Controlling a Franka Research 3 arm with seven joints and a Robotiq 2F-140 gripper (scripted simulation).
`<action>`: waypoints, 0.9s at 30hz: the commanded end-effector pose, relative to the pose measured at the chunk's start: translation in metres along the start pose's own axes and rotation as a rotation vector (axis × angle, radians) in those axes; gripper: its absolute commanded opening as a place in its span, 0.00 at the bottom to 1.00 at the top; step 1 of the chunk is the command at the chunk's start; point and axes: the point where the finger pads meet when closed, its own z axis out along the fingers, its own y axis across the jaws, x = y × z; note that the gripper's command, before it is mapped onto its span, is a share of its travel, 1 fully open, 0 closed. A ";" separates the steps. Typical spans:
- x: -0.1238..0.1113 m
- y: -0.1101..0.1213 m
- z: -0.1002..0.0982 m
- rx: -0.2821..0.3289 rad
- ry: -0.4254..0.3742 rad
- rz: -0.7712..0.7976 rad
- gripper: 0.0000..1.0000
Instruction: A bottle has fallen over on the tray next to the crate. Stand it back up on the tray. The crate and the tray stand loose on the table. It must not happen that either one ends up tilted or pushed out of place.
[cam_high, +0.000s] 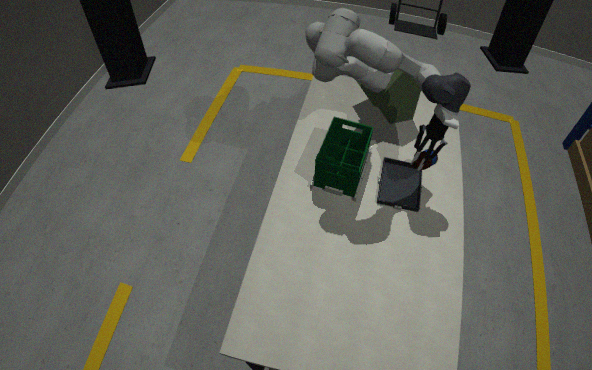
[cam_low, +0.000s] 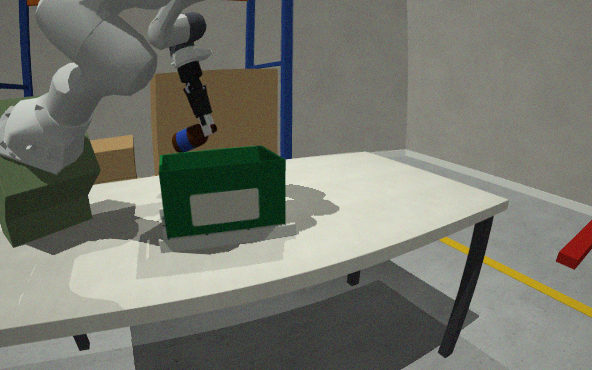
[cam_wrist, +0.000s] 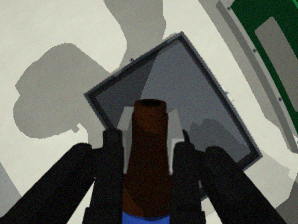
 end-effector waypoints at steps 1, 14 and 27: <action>0.002 -0.002 -0.002 0.006 0.003 0.009 0.00; 0.002 -0.002 -0.002 0.006 0.004 0.009 0.00; 0.000 -0.002 -0.002 0.004 0.039 0.008 0.00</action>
